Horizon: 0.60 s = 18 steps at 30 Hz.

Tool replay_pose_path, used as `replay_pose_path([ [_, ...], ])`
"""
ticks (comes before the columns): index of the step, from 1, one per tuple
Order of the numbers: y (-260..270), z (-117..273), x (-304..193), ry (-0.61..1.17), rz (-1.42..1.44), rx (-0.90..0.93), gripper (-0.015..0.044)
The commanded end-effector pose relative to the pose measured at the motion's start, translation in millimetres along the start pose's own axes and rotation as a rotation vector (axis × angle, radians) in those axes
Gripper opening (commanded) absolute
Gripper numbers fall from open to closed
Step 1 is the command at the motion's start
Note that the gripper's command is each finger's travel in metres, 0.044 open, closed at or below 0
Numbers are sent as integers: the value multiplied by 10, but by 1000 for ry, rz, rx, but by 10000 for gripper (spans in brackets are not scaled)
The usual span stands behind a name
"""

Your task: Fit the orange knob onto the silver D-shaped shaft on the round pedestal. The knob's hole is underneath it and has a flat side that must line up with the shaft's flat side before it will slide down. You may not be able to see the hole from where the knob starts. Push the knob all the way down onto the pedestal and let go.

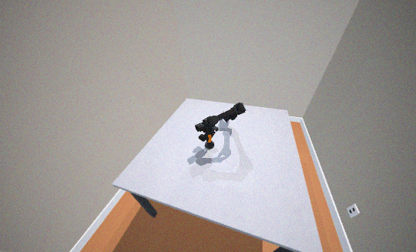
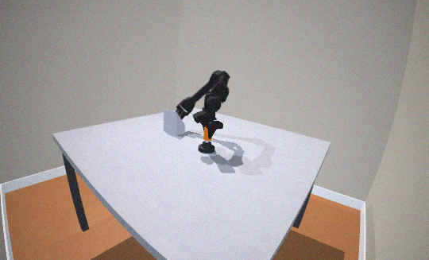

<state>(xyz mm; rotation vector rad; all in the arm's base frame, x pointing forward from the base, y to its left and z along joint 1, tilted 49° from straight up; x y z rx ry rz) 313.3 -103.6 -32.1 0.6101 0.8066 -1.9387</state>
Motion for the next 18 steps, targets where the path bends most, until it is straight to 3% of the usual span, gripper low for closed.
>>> replay_pose_path([
  [1, 0, -2, 1, 2, -3, 2, 0],
  [18, -36, 29, 10, 1, -4, 2, 0],
])
Point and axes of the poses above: the point midway between the two fingers, 35 mm back from their tips, its own z axis back along the fingers, its own y axis across the jaws, x = y × z, the point moved 1 cm from there along z, back along the fingers, and after that the axes turned 1 degree about z, right-handed, at the moved point
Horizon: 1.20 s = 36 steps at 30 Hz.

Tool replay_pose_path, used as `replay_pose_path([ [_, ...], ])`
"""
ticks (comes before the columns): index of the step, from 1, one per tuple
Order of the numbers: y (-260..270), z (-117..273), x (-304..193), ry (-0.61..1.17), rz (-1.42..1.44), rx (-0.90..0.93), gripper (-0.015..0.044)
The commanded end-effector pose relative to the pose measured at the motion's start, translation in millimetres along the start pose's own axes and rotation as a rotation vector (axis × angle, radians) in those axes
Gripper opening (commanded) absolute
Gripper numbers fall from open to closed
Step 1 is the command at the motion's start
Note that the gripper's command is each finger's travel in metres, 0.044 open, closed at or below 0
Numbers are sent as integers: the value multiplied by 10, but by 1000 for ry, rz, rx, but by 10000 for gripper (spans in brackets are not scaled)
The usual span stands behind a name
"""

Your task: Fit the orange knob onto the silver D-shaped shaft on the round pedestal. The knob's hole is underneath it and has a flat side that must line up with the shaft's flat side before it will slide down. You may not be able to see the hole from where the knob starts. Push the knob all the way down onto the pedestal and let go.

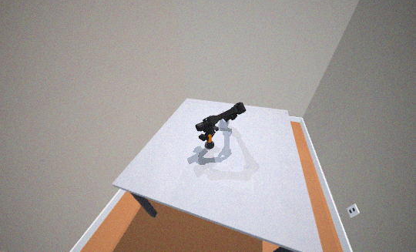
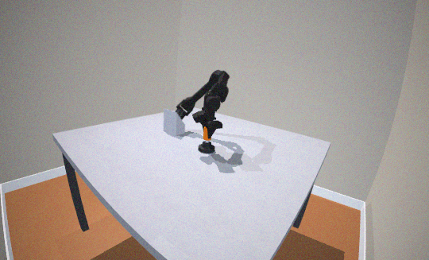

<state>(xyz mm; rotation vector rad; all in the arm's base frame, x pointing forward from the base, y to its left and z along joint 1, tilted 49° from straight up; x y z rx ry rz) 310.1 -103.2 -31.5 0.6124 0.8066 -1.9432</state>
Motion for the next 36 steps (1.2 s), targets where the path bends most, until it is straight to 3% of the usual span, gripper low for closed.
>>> replay_pose_path([
  [1, -1, 33, 1, 0, 0, -1, 0],
  [10, 15, 25, -1, 0, -207, -1, 0],
  [36, -11, -9, 2, 0, -209, -1, 0],
])
Point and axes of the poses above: the point midway between the two fingers, 35 mm back from their tips, its own z axis back along the fingers, its own y axis across the jaws, x = y × z, the point moved 1 cm from there along z, back along the fingers, and after that the axes turned 1 degree about z, right-handed, at the moved point
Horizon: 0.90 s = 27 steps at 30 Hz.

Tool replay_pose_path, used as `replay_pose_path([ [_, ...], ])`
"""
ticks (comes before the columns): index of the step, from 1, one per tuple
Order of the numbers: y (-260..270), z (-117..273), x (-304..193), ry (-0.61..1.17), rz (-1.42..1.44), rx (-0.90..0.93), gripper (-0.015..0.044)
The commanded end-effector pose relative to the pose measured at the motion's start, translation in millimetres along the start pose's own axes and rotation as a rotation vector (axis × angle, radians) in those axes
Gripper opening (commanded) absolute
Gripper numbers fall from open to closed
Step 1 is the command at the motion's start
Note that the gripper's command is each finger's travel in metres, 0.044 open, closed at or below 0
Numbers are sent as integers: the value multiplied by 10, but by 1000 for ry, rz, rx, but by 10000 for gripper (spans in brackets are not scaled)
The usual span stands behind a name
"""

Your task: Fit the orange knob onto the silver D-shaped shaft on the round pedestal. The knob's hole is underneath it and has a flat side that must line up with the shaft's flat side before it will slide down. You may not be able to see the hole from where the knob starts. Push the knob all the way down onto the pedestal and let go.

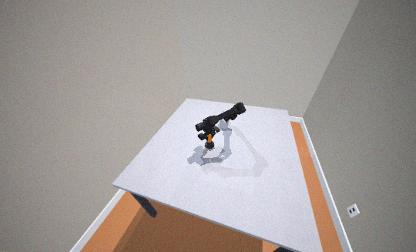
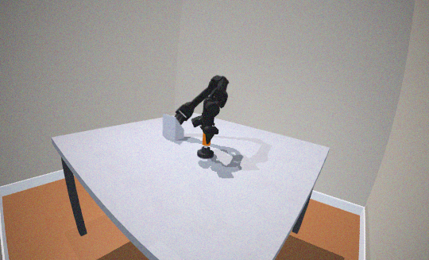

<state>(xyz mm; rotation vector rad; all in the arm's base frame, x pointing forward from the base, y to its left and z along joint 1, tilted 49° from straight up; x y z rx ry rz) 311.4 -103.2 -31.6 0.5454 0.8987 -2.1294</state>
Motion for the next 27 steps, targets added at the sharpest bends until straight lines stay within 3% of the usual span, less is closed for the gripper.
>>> replay_pose_path([
  [1, -20, -7, 11, 1, -3, -1, 0],
  [27, -12, -16, 11, 1, -21, -1, 0],
])
Point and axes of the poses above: the point midway between the two fingers, 35 mm back from their tips, its own z axis back along the fingers, its own y axis across the jaws, x = y × z, the point moved 1 cm from there along z, back along the fingers, and after that the axes turned 1 degree about z, right-handed, at the moved point
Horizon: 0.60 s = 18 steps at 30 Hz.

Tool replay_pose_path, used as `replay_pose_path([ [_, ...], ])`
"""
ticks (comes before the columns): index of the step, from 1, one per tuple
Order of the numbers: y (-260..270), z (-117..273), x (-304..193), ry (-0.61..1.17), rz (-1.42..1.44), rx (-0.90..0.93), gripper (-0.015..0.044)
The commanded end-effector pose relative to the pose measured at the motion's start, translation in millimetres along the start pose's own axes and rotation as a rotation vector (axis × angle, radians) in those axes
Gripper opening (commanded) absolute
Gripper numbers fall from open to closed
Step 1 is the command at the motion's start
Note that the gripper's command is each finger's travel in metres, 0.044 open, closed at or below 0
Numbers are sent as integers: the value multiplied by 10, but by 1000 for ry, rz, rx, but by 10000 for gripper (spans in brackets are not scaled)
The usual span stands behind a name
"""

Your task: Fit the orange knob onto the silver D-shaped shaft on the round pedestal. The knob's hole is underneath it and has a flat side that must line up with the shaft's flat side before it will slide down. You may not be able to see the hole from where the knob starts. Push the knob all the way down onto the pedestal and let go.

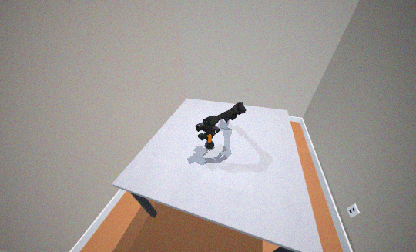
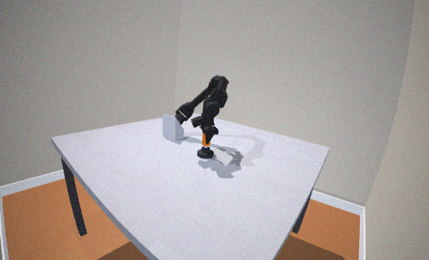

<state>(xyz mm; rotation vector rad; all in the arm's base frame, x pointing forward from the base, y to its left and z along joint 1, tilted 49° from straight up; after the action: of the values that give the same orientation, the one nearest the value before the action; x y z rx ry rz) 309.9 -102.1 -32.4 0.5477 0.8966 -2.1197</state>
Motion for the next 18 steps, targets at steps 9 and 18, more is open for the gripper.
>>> replay_pose_path([
  [9, 1, -6, 2, 1, -12, 1, 0],
  [18, 1, -10, 1, 1, -4, 1, 0],
])
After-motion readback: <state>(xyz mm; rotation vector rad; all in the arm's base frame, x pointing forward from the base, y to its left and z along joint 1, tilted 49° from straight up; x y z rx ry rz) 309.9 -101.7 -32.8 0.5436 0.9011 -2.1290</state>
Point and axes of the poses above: the point midway between the two fingers, 35 mm back from their tips, its own z axis back along the fingers, its own y axis across the jaws, x = y × z, the point moved 1 cm from there along z, back along the fingers, and after that the axes turned 1 degree about z, right-handed, at the moved point
